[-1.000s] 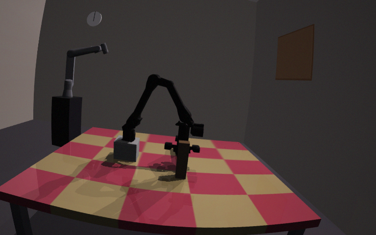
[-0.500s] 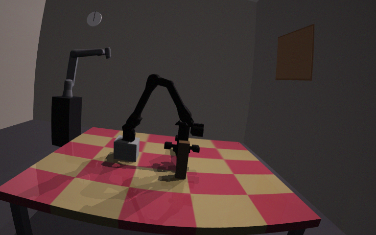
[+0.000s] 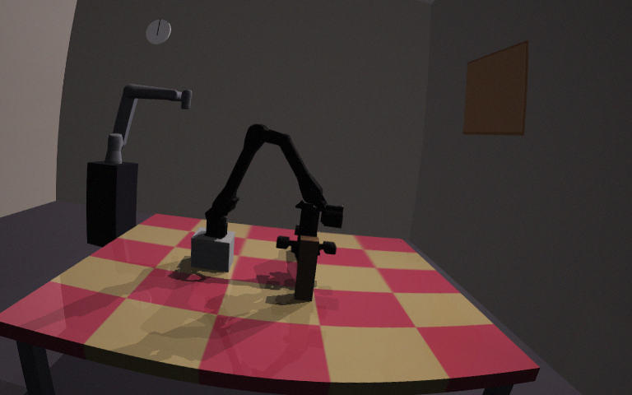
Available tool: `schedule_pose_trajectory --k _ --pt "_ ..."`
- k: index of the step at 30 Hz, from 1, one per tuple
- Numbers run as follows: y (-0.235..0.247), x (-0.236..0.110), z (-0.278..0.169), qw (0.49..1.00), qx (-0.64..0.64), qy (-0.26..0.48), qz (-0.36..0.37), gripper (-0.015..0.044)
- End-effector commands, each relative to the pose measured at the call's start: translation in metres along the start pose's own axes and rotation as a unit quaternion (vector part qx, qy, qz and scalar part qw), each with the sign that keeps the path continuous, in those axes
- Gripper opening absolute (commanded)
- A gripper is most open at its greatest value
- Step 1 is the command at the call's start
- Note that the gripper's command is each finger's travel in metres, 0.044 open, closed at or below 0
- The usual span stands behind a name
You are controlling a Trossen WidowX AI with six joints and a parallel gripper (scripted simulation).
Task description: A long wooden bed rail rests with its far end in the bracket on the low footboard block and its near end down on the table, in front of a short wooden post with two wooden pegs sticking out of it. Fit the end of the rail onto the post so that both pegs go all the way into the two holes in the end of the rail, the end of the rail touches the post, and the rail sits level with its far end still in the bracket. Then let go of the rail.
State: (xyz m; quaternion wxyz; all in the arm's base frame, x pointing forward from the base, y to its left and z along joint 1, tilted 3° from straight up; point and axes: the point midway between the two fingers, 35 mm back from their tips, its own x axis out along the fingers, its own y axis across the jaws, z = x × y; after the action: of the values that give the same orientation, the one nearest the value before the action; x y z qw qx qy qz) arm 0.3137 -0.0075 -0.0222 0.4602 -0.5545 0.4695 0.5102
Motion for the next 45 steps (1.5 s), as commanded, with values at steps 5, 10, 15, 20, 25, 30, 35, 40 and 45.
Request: schedule_pose_trajectory --k 5,10,15,20,25,30,35,40,45 --pt "-0.003 -0.008 0.001 1.000 -0.001 -0.003 -0.006 0.0000" --pt "-0.004 -0.010 0.001 1.000 -0.001 -0.003 -0.006 0.0000" --pt "-0.004 -0.013 0.001 1.000 -0.001 -0.003 -0.006 0.0000" --pt "-0.004 -0.015 0.001 1.000 -0.001 -0.003 -0.006 0.0000" --pt "-0.004 -0.018 0.001 1.000 -0.001 -0.003 -0.006 0.0000" --pt "-0.004 -0.020 0.001 1.000 -0.001 -0.003 -0.006 0.0000" --pt "-0.004 -0.023 0.001 1.000 -0.001 -0.003 -0.006 0.0000" --pt "-0.004 -0.025 0.001 1.000 -0.001 -0.003 -0.006 0.0000" --pt "-0.004 -0.028 0.001 1.000 -0.001 -0.003 -0.006 0.0000"
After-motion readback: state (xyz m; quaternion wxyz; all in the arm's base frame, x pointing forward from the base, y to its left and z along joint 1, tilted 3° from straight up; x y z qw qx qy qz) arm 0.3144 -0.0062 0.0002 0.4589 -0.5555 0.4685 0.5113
